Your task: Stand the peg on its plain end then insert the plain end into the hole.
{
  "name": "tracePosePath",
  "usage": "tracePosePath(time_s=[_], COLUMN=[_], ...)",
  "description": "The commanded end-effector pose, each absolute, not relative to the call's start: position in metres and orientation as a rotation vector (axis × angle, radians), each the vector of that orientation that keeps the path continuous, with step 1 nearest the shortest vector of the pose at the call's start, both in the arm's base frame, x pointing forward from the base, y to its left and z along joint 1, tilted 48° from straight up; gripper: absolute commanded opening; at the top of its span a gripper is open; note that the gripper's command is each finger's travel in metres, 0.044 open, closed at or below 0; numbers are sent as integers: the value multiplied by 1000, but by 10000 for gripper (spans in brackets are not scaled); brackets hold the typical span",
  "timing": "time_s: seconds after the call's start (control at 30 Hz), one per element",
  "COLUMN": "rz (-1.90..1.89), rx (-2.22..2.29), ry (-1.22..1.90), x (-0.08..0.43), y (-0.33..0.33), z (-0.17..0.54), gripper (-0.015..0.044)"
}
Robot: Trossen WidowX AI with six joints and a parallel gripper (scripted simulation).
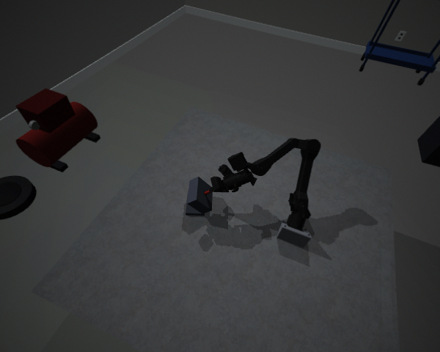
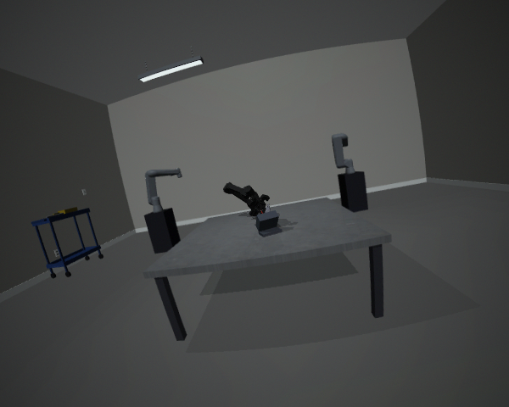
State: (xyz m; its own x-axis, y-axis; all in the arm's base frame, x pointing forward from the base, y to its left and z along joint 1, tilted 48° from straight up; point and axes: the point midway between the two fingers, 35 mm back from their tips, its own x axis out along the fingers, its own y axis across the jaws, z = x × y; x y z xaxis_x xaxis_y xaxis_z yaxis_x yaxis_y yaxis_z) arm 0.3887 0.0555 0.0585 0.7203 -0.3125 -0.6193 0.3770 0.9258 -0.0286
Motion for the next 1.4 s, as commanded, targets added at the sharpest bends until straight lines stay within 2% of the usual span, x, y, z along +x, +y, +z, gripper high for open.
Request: tracePosePath(time_s=[0.0, 1.07, 1.37], rz=[-378, -383, -383], rx=[99, 102, 102], ry=[667, 666, 666], x=[391, 399, 399], y=[55, 50, 50], z=[56, 49, 49], gripper=[0, 0, 236])
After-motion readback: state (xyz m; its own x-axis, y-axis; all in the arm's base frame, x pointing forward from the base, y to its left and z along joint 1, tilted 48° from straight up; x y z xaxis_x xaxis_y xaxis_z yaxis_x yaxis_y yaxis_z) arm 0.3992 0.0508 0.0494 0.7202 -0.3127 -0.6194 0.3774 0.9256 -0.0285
